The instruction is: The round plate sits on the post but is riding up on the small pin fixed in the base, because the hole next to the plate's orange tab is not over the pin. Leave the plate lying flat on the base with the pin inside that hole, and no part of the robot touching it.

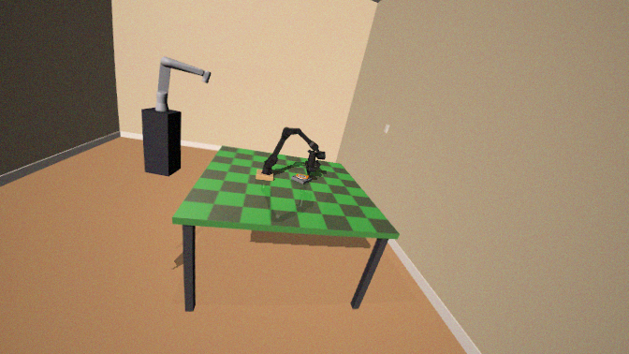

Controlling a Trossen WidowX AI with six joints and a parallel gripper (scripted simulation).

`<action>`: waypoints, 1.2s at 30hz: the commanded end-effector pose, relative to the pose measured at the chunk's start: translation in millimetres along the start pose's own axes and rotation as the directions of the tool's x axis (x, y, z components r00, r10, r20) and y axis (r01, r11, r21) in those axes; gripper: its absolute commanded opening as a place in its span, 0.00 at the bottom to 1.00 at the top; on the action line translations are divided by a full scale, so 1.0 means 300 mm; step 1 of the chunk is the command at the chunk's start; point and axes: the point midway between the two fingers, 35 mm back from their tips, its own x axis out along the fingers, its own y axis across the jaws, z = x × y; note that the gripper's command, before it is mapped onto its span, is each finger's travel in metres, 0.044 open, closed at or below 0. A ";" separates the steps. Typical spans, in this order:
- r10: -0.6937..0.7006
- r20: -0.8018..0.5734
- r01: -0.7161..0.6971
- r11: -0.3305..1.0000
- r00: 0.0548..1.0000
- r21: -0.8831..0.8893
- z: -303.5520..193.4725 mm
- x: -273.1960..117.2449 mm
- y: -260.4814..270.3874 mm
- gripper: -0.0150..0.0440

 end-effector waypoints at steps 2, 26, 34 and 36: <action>0.002 -0.005 -0.002 1.000 1.000 -0.001 -0.005 0.007 -0.022 0.25; 0.000 -0.005 0.000 1.000 1.000 -0.002 -0.031 0.010 -0.124 0.25; -0.001 -0.006 0.001 1.000 1.000 -0.002 -0.053 0.007 -0.152 0.25; -0.001 -0.006 0.001 1.000 1.000 -0.002 -0.059 0.007 -0.158 0.25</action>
